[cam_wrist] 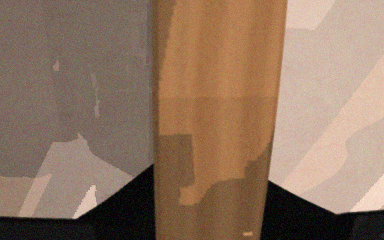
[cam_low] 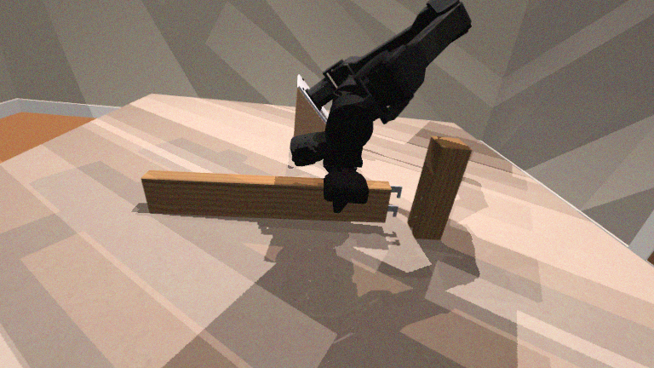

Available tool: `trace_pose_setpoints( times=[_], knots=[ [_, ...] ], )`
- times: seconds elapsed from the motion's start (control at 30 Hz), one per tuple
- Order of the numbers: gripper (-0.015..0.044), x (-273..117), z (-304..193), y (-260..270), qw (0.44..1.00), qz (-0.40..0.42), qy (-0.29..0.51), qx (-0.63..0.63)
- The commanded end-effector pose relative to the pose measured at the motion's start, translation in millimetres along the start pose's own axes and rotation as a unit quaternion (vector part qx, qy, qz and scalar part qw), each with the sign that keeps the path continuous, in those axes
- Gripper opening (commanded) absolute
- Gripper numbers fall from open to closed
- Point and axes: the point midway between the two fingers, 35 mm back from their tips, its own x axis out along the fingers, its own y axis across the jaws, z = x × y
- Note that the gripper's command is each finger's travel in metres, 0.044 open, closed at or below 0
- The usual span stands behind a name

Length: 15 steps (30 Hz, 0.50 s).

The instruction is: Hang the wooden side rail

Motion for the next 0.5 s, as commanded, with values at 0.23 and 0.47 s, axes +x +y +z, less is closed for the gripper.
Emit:
trace_pose_setpoints(
  times=[0.23,0.47],
  knots=[
    [0.0000,-9.0,2.1,4.5,1.000,0.010,-0.003,0.000],
    [0.0000,-10.2,2.1,4.5,1.000,0.010,-0.003,0.000]
  ],
)
